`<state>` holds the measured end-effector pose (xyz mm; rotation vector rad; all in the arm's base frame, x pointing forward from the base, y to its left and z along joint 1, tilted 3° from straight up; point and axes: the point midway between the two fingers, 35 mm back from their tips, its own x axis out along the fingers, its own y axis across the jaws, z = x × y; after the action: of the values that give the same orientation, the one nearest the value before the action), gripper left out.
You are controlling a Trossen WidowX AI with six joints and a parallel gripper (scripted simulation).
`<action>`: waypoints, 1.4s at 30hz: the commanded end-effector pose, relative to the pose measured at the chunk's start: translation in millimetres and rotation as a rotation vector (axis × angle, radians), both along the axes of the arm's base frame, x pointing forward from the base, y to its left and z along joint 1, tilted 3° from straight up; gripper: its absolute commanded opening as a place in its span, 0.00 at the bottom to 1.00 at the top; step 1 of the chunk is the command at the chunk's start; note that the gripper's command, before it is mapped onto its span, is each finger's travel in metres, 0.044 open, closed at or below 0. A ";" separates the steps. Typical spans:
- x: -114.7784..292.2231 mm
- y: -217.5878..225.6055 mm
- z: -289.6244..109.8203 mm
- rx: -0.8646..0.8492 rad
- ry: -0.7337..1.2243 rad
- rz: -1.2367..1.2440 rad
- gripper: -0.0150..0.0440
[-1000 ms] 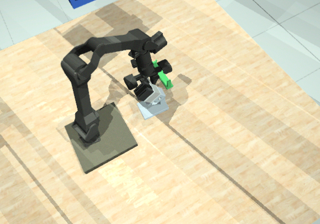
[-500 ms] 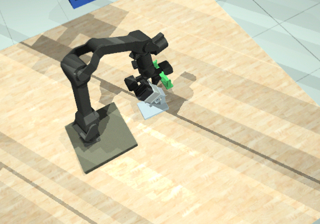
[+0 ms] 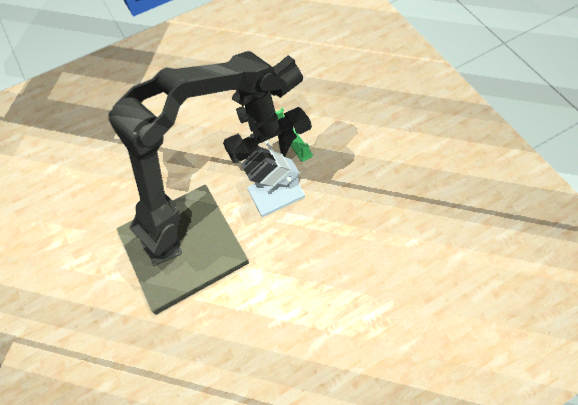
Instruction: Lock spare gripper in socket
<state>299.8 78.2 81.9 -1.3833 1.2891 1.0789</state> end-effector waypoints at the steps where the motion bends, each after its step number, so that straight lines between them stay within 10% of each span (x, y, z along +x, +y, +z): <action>1: -0.4 5.9 8.2 0.001 -0.001 0.000 0.59; 38: -2.4 52.9 78.4 0.005 -0.012 0.015 0.59; 42: -1.9 48.4 72.4 0.005 -0.014 0.016 0.77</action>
<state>298.0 126.9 154.7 -1.3961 1.2677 1.0796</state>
